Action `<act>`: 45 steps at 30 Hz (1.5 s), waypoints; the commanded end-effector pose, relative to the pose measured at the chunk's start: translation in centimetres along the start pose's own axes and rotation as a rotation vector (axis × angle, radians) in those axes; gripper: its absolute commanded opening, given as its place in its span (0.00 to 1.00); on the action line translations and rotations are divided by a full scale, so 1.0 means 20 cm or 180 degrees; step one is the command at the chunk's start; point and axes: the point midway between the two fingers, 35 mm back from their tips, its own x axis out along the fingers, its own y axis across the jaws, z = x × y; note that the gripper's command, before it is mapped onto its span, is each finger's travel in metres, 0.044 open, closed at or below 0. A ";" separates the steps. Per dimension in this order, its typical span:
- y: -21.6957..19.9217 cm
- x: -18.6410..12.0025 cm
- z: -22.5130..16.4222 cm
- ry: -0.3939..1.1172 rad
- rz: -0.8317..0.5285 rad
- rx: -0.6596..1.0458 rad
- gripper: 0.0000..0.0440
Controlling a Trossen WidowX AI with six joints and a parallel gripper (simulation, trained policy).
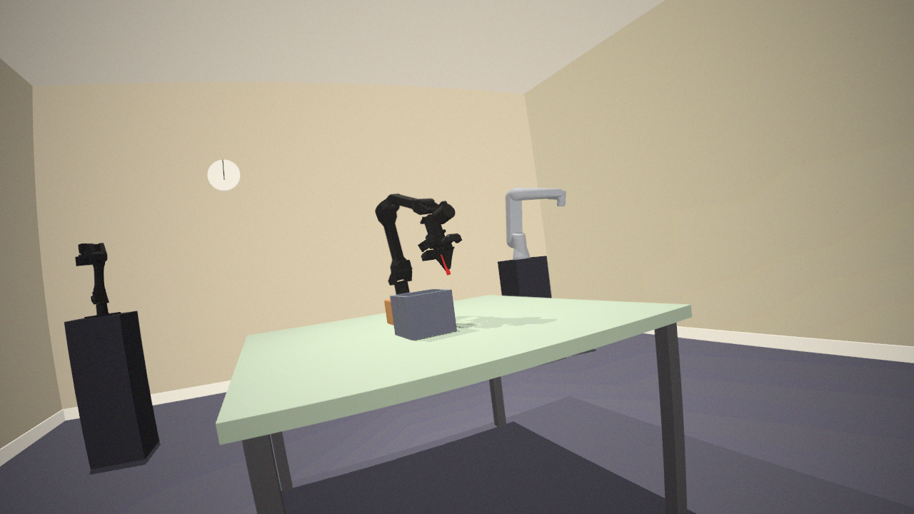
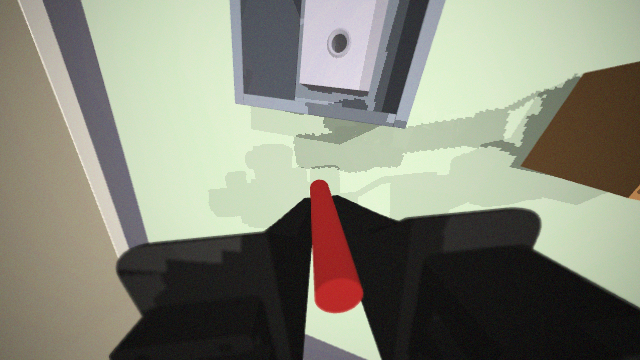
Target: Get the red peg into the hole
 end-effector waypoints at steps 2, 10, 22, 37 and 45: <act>0.00 0.00 0.10 -0.0092 -0.0057 0.0014 0.00; -0.01 0.02 0.23 -0.0169 -0.0187 0.0043 0.00; -0.03 0.07 0.38 -0.0197 -0.0386 0.0051 0.00; -0.06 0.18 0.54 -0.0162 -0.0593 0.0021 0.00; -0.09 0.29 0.58 -0.0096 -0.0672 0.0021 0.00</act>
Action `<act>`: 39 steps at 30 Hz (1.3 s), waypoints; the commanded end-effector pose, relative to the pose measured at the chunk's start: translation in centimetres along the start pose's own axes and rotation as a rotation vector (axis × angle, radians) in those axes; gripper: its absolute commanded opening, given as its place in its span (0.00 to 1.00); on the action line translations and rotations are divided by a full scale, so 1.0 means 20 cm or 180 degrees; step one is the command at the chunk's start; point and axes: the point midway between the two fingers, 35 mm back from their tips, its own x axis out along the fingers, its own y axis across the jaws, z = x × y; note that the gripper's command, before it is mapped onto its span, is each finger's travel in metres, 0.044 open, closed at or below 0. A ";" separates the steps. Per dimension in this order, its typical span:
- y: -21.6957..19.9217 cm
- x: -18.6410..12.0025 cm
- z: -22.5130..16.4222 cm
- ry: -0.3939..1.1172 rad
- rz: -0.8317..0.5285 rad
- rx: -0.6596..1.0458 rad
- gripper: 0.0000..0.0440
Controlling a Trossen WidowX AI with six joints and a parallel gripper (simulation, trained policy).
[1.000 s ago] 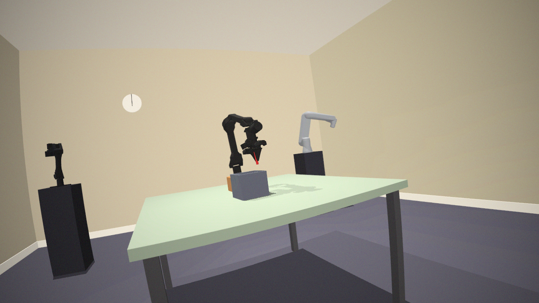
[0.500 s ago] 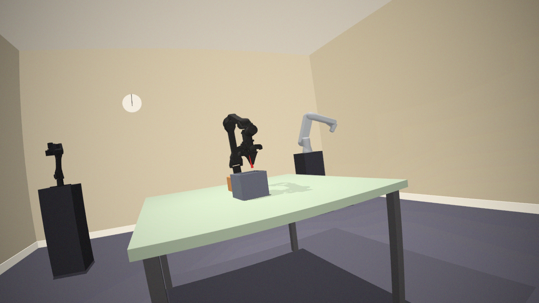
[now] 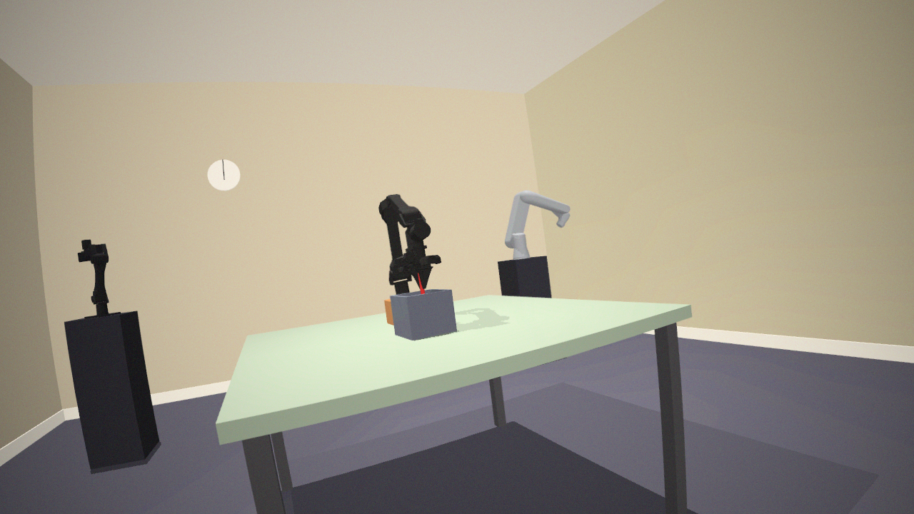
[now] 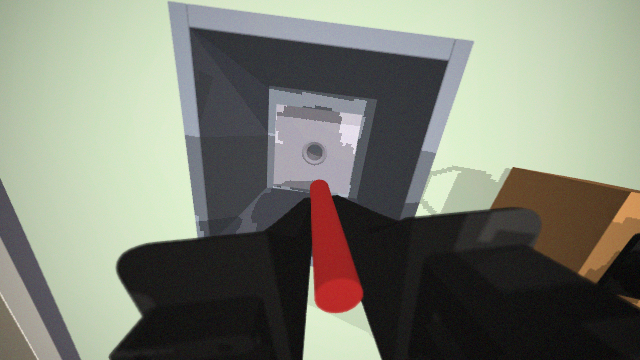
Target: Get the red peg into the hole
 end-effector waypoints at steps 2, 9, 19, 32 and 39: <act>-0.01 0.08 0.01 0.0068 -0.0057 -0.0025 0.00; 0.01 0.16 0.04 0.0114 -0.0055 -0.0060 0.00; 0.01 0.27 0.07 0.0161 -0.0086 -0.0142 0.00; 0.01 0.39 0.09 0.0166 -0.0208 -0.0288 0.18; 0.01 0.39 0.06 0.0358 -0.0248 -0.0269 0.32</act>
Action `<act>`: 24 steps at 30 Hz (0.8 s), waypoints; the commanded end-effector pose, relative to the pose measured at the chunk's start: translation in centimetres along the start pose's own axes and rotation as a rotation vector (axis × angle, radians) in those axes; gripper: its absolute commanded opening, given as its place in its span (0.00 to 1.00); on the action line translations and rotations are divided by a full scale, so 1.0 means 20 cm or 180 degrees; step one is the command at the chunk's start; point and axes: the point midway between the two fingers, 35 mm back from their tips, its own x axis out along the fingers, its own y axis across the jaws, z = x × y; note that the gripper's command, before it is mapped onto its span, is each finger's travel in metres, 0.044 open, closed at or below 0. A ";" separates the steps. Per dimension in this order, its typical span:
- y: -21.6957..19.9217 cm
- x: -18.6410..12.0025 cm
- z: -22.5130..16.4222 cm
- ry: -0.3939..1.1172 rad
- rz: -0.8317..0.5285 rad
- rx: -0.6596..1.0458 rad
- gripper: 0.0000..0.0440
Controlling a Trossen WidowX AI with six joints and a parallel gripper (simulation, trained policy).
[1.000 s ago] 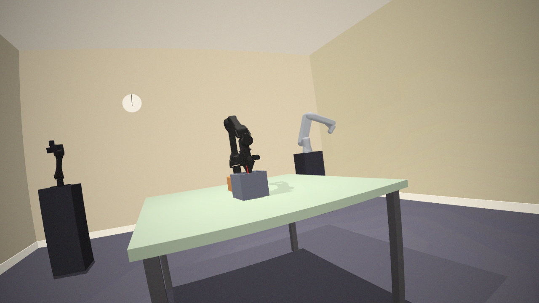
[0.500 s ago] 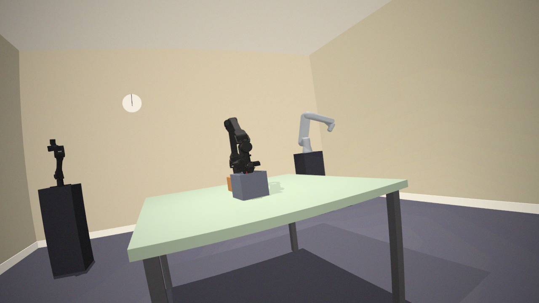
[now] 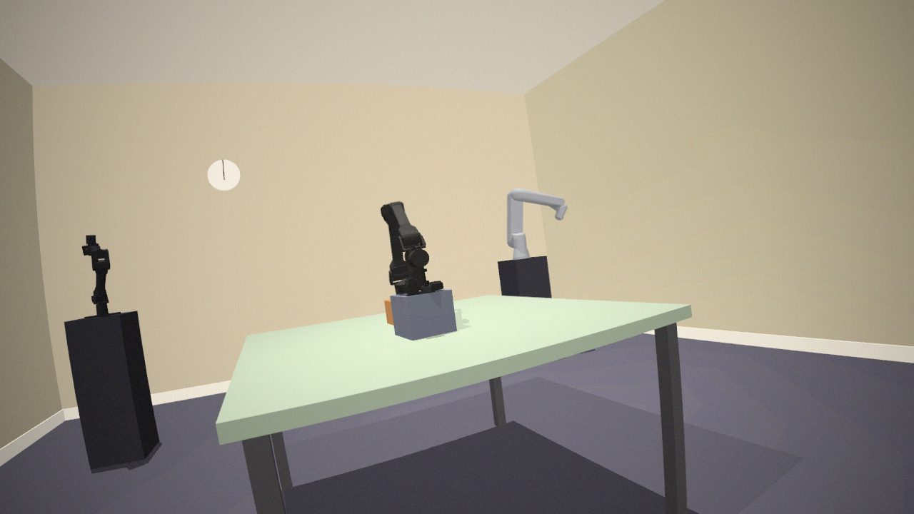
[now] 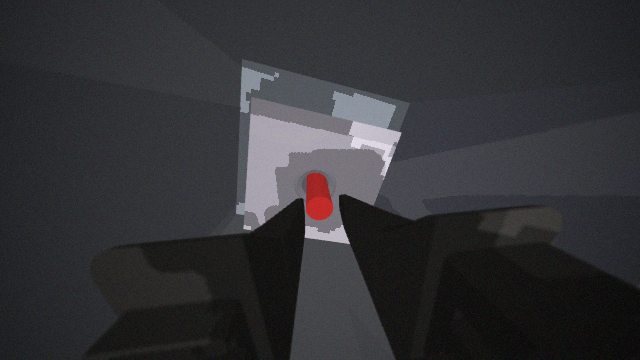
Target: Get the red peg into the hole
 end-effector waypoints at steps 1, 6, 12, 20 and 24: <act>0.02 -0.02 0.00 0.0125 0.0022 0.0013 0.34; 0.03 -0.05 0.01 0.0316 0.0064 0.0069 0.35; 0.03 -0.08 0.03 0.0513 0.0086 0.0130 0.40; 0.03 -0.12 0.06 0.0695 0.0135 0.0212 0.45; 0.04 -0.14 0.07 0.0770 0.0154 0.0258 0.48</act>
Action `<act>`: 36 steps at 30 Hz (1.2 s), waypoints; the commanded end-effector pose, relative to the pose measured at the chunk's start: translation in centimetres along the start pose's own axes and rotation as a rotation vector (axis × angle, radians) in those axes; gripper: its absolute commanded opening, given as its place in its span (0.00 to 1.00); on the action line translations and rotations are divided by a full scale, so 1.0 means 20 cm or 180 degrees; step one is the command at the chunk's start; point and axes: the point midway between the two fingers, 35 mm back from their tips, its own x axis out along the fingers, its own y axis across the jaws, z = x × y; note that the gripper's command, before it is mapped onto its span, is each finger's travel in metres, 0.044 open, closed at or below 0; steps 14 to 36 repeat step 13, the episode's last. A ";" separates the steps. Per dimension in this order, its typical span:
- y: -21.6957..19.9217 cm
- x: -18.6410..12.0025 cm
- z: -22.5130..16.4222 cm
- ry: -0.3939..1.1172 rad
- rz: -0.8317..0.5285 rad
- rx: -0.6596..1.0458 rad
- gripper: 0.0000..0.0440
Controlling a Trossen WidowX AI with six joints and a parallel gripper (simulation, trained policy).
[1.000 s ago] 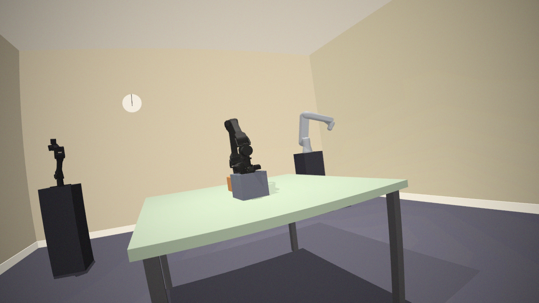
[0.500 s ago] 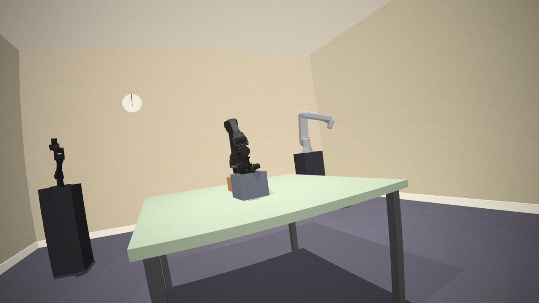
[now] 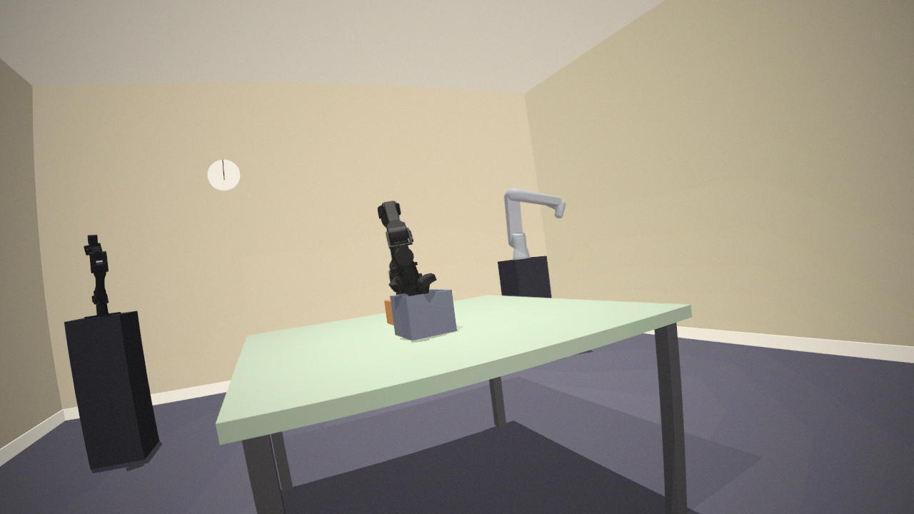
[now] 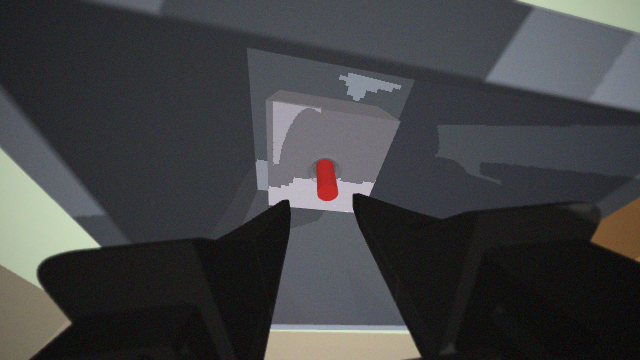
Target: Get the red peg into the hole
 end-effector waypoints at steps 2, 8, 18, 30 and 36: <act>0.01 -0.03 0.01 0.0102 0.0033 0.0043 0.49; 0.01 -0.07 0.02 0.0181 0.0068 0.0111 0.52; 0.01 -0.10 0.04 0.0229 0.0090 0.0162 0.51; 0.01 -0.10 0.04 0.0229 0.0090 0.0162 0.51; 0.01 -0.10 0.04 0.0229 0.0090 0.0162 0.51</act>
